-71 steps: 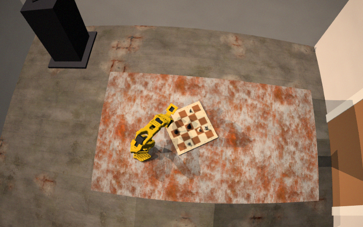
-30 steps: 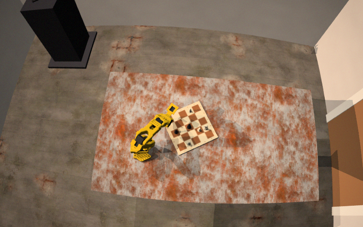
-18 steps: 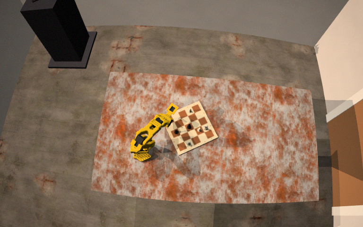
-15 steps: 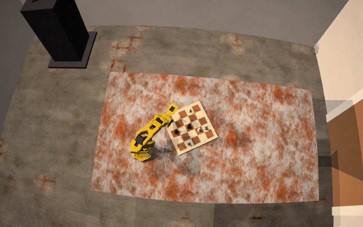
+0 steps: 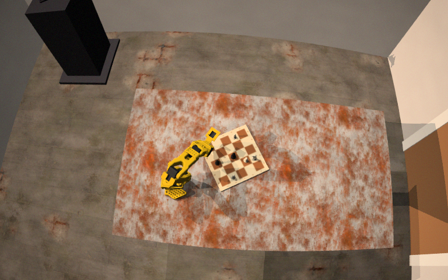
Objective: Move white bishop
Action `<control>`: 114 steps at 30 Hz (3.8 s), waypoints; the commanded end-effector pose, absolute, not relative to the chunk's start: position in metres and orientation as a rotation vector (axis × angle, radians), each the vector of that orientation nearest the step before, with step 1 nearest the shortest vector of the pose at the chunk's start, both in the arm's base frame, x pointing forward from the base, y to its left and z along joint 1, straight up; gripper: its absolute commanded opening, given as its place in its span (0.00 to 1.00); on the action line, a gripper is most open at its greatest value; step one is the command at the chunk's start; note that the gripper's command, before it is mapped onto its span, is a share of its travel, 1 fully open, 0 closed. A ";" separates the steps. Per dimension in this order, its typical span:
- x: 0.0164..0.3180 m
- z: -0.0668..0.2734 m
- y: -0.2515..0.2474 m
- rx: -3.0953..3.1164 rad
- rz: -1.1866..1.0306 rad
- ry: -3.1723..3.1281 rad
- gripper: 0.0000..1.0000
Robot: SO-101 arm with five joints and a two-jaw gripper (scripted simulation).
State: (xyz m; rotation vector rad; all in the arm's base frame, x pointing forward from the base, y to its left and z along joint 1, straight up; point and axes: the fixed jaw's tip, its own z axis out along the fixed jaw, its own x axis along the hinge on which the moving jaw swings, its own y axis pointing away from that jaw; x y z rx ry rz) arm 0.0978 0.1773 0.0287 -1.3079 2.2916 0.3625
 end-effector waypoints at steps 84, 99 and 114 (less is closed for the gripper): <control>0.236 0.083 0.162 -0.753 0.207 2.490 0.00; 0.235 0.081 0.163 -0.756 0.208 2.489 0.00; 0.232 0.076 0.164 -0.769 0.211 2.486 0.00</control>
